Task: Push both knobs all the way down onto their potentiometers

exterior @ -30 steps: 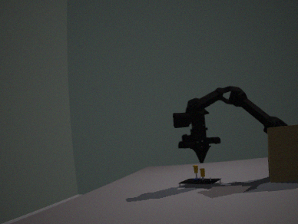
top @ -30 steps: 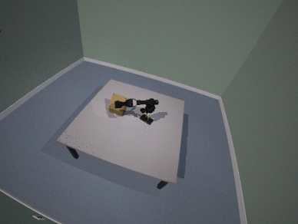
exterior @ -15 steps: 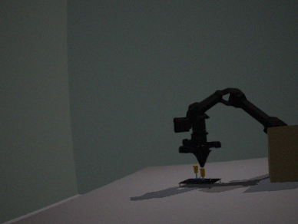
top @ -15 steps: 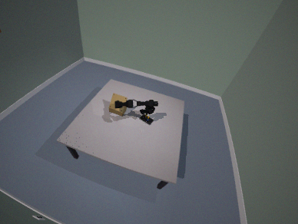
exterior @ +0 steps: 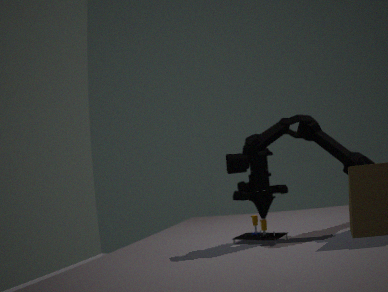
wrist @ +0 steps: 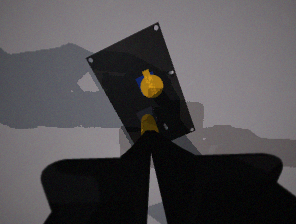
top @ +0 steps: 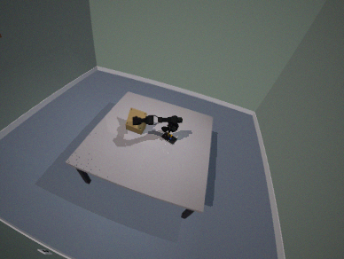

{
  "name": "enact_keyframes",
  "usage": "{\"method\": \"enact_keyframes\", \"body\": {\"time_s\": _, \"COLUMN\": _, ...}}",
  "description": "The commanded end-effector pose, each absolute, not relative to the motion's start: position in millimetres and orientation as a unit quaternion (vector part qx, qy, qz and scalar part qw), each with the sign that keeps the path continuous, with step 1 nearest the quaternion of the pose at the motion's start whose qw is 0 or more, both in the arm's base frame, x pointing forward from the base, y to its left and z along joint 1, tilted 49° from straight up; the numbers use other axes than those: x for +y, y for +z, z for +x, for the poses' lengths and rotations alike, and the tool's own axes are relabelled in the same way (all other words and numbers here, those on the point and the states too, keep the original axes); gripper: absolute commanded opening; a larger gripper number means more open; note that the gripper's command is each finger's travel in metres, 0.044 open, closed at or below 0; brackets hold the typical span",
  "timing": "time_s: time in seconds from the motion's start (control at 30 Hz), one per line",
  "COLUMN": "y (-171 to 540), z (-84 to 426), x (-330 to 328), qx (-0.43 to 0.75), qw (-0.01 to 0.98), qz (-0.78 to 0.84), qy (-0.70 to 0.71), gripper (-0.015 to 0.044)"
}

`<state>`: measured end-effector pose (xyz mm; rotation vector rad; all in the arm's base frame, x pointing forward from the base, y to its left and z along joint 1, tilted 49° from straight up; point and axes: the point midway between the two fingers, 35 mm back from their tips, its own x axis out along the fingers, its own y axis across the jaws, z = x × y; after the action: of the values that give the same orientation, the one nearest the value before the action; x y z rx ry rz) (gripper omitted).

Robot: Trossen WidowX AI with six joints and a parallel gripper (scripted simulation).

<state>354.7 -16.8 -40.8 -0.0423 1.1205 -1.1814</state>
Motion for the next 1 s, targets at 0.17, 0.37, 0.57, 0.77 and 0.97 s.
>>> {"method": "enact_keyframes", "body": {"time_s": 0.17, "y": -42.7, "z": 354.6, "x": -19.3, "qx": 0.5, "qw": 0.687, "qz": -0.023, "qy": -0.527, "gripper": 0.0}}
{"method": "enact_keyframes", "body": {"time_s": 0.37, "y": -43.8, "z": 354.5, "x": -20.5, "qx": 0.5, "qw": 0.687, "qz": -0.023, "qy": -0.527, "gripper": 0.0}}
{"method": "enact_keyframes", "body": {"time_s": 0.57, "y": -43.5, "z": 354.5, "x": -20.3, "qx": 0.5, "qw": 0.687, "qz": -0.023, "qy": -0.527, "gripper": 0.0}}
{"method": "enact_keyframes", "body": {"time_s": 0.77, "y": -43.2, "z": 354.5, "x": -19.9, "qx": 0.5, "qw": 0.687, "qz": -0.023, "qy": -0.527, "gripper": 0.0}}
{"method": "enact_keyframes", "body": {"time_s": 0.97, "y": -43.2, "z": 354.5, "x": -19.9, "qx": 0.5, "qw": 0.687, "qz": -0.023, "qy": -0.527, "gripper": 0.0}}
